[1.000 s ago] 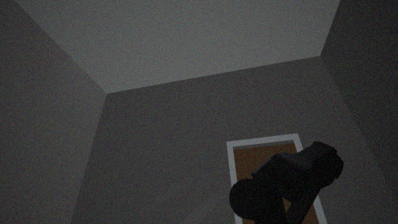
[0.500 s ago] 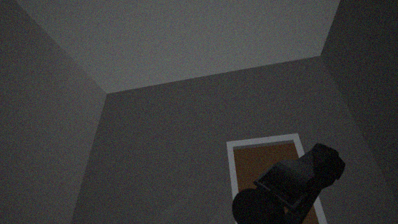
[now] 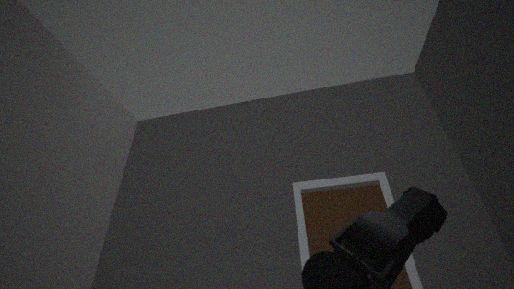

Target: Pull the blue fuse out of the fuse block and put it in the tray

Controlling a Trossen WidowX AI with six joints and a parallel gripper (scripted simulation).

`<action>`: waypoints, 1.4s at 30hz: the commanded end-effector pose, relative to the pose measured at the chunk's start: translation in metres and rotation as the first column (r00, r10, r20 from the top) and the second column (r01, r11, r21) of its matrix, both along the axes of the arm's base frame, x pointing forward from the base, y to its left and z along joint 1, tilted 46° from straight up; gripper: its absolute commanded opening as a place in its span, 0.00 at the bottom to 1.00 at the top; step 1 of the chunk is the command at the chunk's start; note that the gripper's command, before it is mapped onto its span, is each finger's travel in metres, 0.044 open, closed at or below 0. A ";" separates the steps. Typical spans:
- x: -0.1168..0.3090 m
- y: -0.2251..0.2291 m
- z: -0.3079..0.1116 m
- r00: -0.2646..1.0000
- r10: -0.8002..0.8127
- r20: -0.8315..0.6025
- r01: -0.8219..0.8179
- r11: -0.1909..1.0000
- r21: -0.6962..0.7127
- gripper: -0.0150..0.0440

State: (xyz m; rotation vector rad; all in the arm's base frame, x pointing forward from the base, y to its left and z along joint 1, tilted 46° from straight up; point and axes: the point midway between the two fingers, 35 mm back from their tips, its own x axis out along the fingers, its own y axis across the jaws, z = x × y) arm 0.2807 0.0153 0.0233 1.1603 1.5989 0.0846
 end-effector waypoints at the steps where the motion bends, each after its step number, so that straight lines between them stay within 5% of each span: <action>1: -0.001 0.001 -0.001 1.000 -0.005 -0.008 0.005 1.000 0.007 0.37; 28: 0.000 0.008 -0.008 1.000 -0.005 -0.008 0.005 1.000 0.007 0.37; 42: 0.001 0.007 -0.007 1.000 0.000 -0.001 0.000 1.000 0.001 0.25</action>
